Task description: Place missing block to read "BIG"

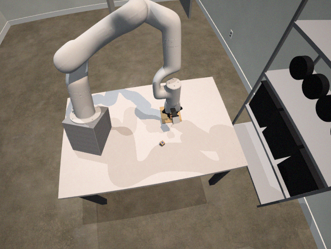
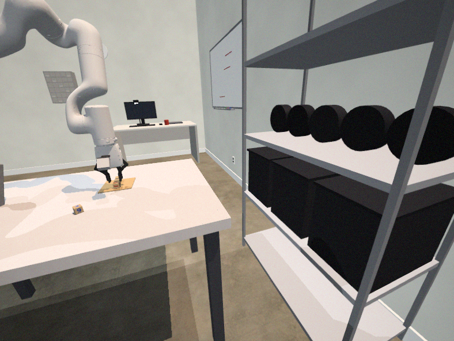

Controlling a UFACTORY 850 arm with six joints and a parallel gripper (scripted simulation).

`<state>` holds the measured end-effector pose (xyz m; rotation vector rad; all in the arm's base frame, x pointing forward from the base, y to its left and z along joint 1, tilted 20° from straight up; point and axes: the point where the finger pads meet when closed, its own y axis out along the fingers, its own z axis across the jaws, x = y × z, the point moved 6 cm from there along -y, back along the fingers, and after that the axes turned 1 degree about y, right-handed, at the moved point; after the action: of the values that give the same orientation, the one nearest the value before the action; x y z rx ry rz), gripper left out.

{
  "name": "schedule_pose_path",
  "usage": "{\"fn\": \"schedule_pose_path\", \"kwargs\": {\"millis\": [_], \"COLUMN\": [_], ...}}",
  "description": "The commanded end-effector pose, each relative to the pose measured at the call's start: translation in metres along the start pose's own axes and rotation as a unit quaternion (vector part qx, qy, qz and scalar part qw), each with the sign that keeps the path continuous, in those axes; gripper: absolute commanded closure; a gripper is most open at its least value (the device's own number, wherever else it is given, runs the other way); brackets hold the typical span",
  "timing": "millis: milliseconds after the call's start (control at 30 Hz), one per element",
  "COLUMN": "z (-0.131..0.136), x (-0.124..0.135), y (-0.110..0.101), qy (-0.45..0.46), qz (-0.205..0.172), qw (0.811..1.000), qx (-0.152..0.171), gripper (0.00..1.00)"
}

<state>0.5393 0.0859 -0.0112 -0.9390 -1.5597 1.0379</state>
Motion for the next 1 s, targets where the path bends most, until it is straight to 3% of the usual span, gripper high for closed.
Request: {"fn": "schedule_pose_path", "kwargs": {"millis": [0,333,600,633,967], "z": [-0.001,-0.001,-0.001,-0.001,-0.001], "x": [0.0,0.0,0.0,0.0,0.0], "y": [-0.018,-0.055,-0.06,-0.06,-0.06], "qy": [0.0,0.0,0.0,0.0,0.0], "qz": [0.0,0.0,0.0,0.0,0.0], "qw": [1.0,1.0,1.0,1.0,1.0], "qx": [0.001,0.001,0.001,0.001,0.001], "gripper": [0.58,0.58,0.58,0.0,0.0]}}
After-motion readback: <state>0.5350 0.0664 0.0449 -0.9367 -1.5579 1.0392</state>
